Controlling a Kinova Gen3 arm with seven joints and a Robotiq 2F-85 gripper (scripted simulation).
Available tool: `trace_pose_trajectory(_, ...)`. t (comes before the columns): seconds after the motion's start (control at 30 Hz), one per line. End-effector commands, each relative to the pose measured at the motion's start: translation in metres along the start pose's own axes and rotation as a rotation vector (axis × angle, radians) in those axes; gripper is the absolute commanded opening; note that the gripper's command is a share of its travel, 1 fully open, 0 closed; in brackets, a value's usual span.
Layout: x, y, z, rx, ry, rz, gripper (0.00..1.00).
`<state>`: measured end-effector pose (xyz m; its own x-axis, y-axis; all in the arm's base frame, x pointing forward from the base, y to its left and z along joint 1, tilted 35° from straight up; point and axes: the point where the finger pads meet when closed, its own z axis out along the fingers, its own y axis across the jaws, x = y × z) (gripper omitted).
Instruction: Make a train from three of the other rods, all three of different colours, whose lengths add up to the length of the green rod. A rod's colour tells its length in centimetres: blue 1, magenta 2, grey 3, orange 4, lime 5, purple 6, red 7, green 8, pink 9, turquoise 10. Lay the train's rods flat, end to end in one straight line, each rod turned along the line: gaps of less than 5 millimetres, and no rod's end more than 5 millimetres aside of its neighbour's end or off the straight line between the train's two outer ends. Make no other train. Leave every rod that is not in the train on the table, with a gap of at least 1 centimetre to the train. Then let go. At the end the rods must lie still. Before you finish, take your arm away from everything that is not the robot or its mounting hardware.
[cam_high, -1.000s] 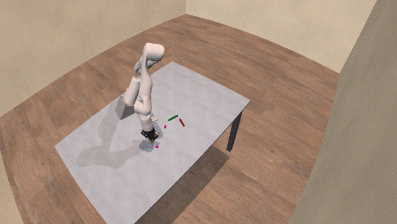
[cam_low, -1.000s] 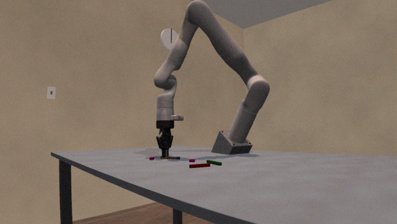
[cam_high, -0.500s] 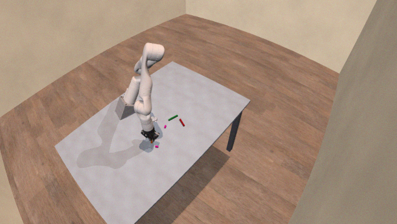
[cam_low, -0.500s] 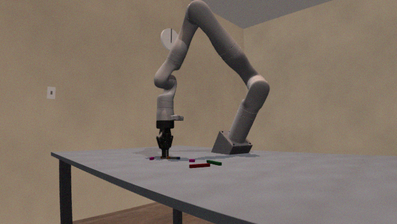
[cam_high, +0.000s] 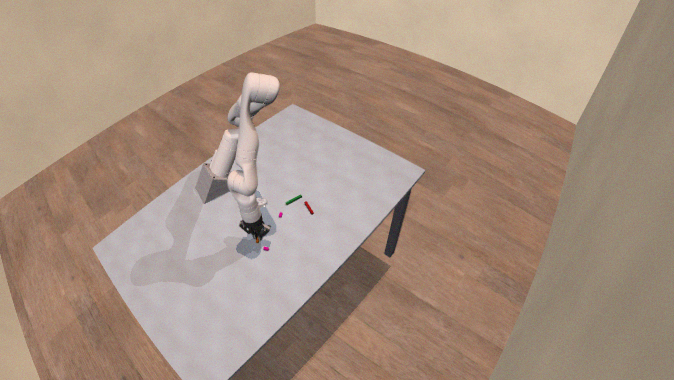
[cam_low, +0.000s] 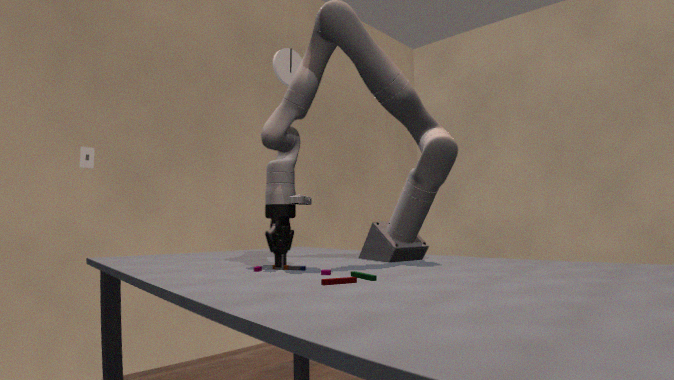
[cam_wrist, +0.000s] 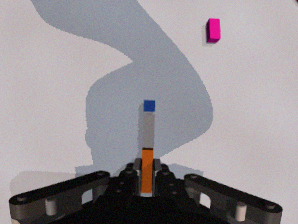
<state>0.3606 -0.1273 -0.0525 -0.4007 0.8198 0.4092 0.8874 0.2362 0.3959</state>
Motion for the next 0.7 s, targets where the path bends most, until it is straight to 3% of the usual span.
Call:
trace_pose_trajectory(0.0, -0.0006, 0.0001, -0.0006, -0.001, -0.002, 0.0, 0.12)
trace_pose_trajectory(0.37, -0.0006, 0.0001, -0.0006, -0.001, -0.002, 0.0, 0.24)
trace_pose_trajectory(0.67, -0.0006, 0.0001, -0.0007, -0.001, -0.002, 0.0, 0.24)
